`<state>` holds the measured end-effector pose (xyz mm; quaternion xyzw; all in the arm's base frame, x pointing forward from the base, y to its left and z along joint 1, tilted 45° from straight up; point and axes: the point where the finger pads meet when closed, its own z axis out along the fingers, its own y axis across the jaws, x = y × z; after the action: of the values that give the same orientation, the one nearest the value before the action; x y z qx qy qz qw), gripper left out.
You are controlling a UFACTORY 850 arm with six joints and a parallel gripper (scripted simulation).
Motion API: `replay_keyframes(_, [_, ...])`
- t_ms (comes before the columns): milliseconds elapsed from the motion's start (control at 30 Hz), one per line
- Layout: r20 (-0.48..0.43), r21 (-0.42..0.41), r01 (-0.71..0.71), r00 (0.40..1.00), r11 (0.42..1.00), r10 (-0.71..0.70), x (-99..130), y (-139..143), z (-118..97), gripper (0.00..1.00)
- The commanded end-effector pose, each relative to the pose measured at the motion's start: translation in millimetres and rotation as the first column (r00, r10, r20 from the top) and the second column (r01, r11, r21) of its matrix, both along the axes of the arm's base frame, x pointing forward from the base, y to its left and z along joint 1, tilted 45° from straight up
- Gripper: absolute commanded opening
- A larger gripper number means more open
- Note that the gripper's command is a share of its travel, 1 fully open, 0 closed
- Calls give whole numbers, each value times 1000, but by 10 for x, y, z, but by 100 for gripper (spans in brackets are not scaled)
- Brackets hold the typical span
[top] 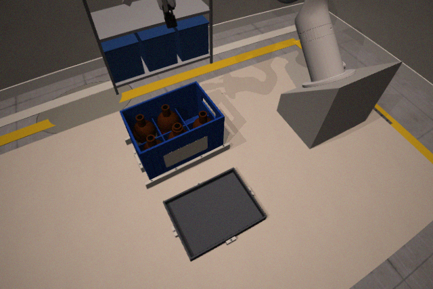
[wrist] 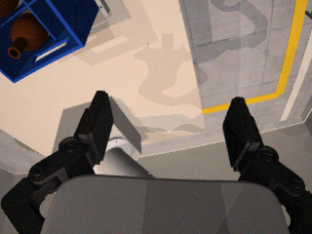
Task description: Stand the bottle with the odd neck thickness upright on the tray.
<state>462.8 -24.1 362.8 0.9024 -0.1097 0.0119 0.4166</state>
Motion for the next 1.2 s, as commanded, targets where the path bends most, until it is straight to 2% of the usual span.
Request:
replay_keyframes(0, [1,0,0,1000,1000,0,4,4,5,100])
replay_keyframes(600, [8,0,2,1000,1000,-2,24,11,-18,100])
replay_keyframes(667, [44,-1,13,999,1000,-13,131,50,-152,100])
replay_keyframes(733, [103,2,32,994,999,-32,305,120,-391,100])
replay_keyframes(1033, [248,32,82,965,996,-87,695,316,-1081,100])
replay_keyframes(1100, [248,32,82,965,996,-87,695,316,-1081,100])
replay_keyframes(1133, [289,49,98,951,994,-108,796,381,-1317,100])
replay_keyframes(1167, [297,53,101,948,993,-113,817,396,-1369,100])
